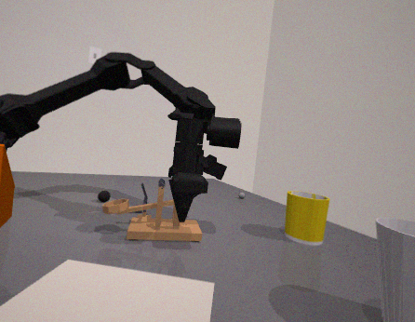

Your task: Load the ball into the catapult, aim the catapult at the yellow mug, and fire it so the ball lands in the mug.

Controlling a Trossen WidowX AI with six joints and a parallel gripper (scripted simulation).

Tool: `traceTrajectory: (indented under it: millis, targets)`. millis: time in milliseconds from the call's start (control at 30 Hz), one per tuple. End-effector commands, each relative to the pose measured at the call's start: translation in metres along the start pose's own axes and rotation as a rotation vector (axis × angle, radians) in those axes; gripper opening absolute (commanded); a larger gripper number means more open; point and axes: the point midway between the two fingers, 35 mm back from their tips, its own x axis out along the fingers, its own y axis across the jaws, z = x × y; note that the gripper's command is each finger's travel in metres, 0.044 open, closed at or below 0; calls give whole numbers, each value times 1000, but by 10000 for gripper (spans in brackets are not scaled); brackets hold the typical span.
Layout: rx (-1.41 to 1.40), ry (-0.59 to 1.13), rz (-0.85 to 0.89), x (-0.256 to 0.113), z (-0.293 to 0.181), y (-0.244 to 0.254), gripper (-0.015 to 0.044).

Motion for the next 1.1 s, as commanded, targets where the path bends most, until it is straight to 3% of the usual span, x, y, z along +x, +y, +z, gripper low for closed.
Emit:
traceTrajectory:
  millis: [0,433,567,700,967,1067]
  targets:
    - [-3,-1,-1,-1,0,0,0]
    - [-3,-1,-1,-1,0,0,341]
    - [-1,-3,-5,-41,4,-1,440]
    - [0,-2,-5,-98,1,-1,440]
    - [10,-13,1,-92,3,-5,440]
    - [6,-27,-3,-133,1,-5,440]
